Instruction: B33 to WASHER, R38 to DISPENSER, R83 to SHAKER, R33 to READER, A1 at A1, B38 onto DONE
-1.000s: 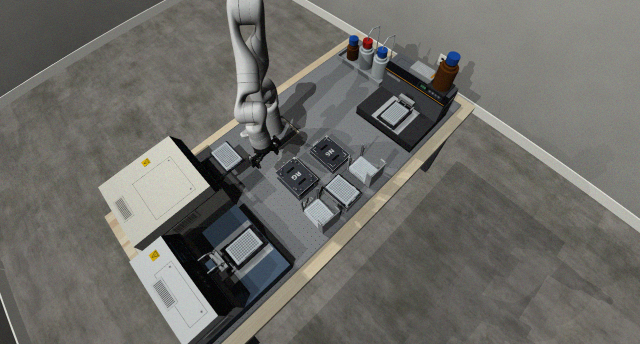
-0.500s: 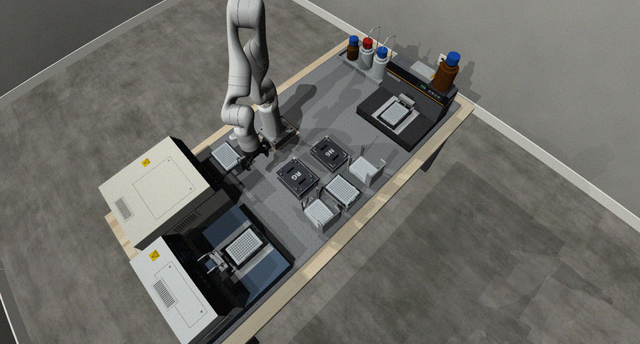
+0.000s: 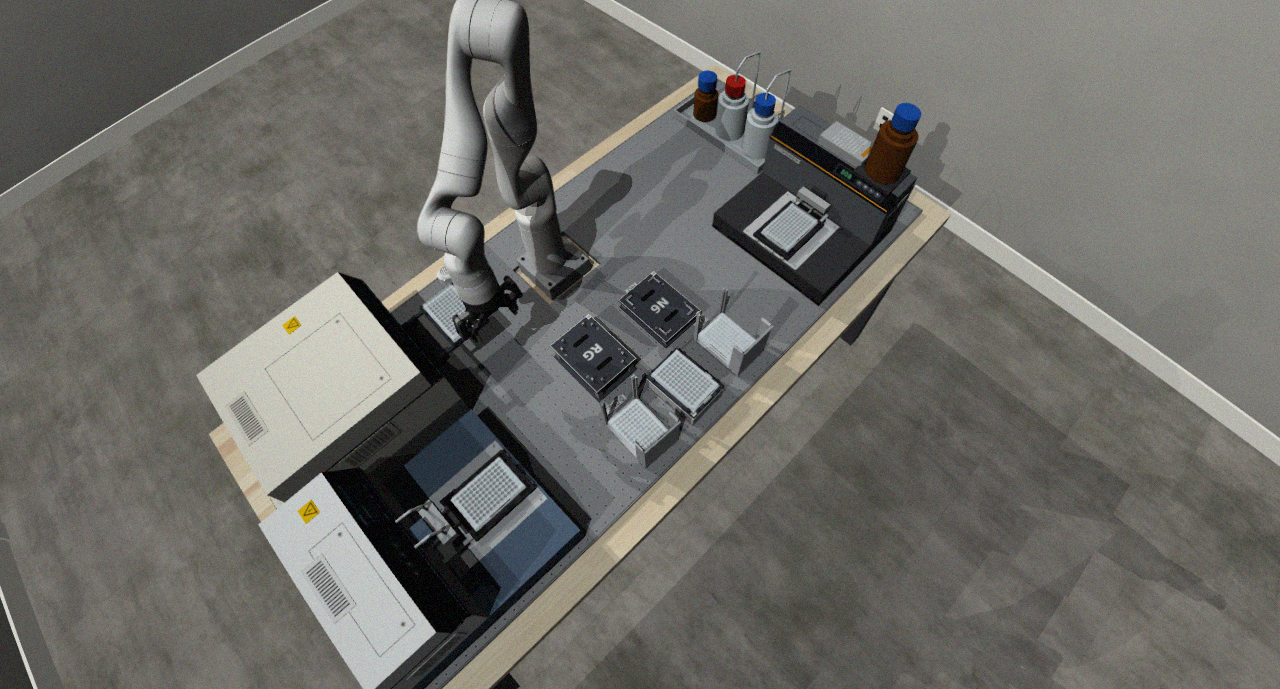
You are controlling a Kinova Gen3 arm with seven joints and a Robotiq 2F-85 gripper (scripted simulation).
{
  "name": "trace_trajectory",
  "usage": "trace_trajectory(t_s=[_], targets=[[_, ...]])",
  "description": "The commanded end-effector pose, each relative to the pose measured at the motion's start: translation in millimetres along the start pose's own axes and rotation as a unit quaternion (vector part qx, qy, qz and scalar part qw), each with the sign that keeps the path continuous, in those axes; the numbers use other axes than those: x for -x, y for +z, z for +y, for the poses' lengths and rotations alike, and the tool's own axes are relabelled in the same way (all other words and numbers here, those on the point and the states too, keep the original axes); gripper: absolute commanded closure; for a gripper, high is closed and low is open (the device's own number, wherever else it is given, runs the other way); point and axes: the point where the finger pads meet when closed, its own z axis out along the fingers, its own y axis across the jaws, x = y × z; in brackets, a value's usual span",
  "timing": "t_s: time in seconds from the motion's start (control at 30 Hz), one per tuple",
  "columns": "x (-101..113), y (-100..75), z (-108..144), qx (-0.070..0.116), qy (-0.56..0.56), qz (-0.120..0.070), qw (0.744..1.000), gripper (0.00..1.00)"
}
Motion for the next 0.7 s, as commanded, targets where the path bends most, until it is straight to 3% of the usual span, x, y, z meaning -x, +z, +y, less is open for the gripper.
trace_trajectory(t_s=[0.0, 0.67], targets=[[-13, -0.4, -4, 0.0, 0.0, -0.001, 1.0, 0.0], [-67, -0.3, -17, 0.0, 0.0, -0.001, 1.0, 0.0]])
